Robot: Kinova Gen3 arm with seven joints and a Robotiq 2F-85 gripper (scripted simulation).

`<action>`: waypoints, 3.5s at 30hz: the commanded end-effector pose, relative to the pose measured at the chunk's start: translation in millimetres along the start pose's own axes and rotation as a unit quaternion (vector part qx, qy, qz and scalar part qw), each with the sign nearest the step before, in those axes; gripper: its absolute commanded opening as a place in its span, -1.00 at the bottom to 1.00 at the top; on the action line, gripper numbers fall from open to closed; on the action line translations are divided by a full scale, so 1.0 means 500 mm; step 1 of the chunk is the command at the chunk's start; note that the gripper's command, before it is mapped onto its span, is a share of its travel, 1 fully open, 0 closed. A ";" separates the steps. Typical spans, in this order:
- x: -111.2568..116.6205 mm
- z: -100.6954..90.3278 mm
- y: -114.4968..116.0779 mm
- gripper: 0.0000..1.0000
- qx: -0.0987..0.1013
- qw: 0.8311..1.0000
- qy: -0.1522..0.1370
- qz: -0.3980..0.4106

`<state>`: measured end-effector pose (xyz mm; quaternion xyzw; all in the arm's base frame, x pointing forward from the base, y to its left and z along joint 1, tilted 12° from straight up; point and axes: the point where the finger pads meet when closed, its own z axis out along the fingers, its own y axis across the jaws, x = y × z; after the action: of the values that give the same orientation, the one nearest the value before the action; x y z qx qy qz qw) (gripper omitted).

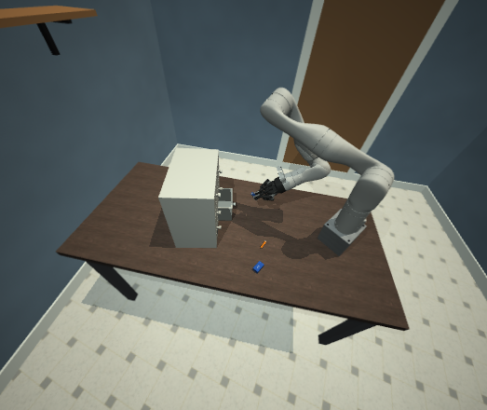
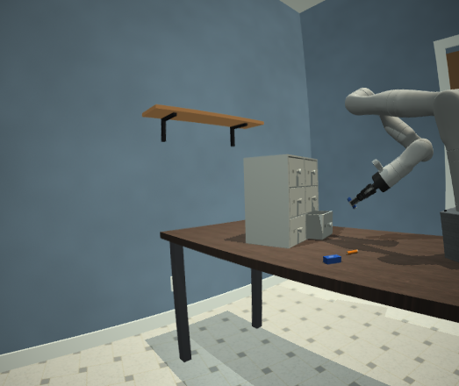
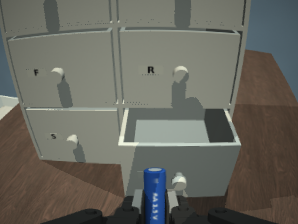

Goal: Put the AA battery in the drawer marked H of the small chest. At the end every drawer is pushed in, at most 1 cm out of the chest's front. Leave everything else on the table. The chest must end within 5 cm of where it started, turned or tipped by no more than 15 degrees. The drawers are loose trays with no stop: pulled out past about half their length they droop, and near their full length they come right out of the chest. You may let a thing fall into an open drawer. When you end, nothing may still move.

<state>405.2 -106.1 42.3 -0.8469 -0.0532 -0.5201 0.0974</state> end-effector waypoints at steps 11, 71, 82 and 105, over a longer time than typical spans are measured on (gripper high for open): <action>-0.021 -0.004 0.005 -0.82 -0.004 0.999 0.036 0.010; -0.025 -0.006 0.005 -0.82 -0.005 0.991 0.135 0.009; -0.025 -0.005 0.005 -0.82 -0.005 0.991 0.135 0.009; 0.012 0.047 0.006 -0.82 -0.005 0.991 0.135 0.009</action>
<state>421.5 -106.7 31.0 -0.7735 -0.0220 -0.6249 0.1039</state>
